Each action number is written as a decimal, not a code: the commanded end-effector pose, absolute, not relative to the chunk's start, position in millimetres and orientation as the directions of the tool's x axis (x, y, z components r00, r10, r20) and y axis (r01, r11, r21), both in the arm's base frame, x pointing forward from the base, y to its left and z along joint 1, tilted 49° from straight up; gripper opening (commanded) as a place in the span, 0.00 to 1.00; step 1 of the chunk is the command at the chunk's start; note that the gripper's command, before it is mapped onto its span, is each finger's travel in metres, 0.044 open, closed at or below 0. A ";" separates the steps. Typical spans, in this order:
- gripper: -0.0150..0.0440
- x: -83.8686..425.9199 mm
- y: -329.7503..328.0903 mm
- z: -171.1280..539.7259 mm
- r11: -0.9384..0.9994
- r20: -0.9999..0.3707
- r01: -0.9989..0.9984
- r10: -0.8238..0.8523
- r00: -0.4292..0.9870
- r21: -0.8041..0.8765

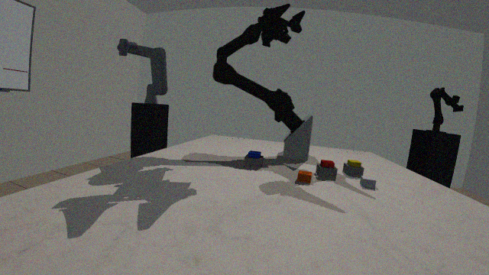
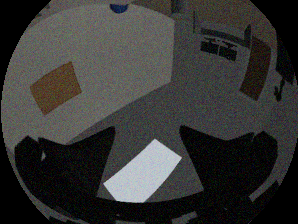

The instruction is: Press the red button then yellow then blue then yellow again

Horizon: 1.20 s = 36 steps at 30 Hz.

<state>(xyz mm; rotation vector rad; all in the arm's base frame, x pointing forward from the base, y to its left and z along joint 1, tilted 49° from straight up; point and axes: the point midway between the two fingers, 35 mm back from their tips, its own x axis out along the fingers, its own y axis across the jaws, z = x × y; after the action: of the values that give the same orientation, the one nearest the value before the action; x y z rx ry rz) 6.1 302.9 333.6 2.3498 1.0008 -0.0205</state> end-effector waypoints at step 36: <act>0.93 197.9 278.9 121.7 -0.632 -0.633 -0.566 -0.151 0.759 -0.529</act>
<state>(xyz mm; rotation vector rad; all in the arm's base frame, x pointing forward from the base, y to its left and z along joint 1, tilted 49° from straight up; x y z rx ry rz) 159.7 309.1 166.7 3.4373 -0.1597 -1.0755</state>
